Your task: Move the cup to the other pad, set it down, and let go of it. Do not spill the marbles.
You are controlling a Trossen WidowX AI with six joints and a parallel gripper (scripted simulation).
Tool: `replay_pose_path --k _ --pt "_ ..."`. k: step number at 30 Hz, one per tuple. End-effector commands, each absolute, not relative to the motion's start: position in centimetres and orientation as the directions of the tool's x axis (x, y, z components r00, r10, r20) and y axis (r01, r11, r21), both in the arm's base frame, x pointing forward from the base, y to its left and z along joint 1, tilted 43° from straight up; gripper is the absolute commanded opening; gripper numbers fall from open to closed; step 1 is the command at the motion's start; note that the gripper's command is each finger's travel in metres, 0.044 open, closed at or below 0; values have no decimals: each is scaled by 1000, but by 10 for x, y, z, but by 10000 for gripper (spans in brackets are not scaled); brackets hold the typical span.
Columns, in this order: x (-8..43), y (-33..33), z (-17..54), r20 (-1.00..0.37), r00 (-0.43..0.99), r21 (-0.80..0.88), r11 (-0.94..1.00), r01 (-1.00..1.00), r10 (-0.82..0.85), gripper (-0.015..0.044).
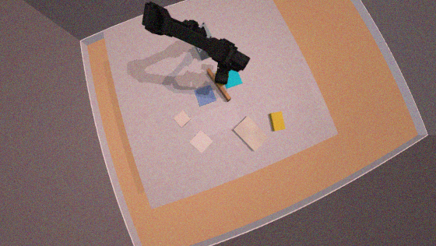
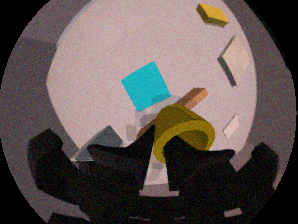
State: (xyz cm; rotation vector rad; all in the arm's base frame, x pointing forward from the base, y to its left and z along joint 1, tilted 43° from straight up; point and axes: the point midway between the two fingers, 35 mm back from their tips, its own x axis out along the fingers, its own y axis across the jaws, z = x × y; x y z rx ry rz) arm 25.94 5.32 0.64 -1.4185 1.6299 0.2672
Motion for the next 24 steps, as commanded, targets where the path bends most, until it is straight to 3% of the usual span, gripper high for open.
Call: replay_pose_path --k 1,24 --pt "256 61 -1 -743 94 -390 315 -865 -662 0" --pt "237 101 -39 -746 94 -388 316 -866 -660 0"
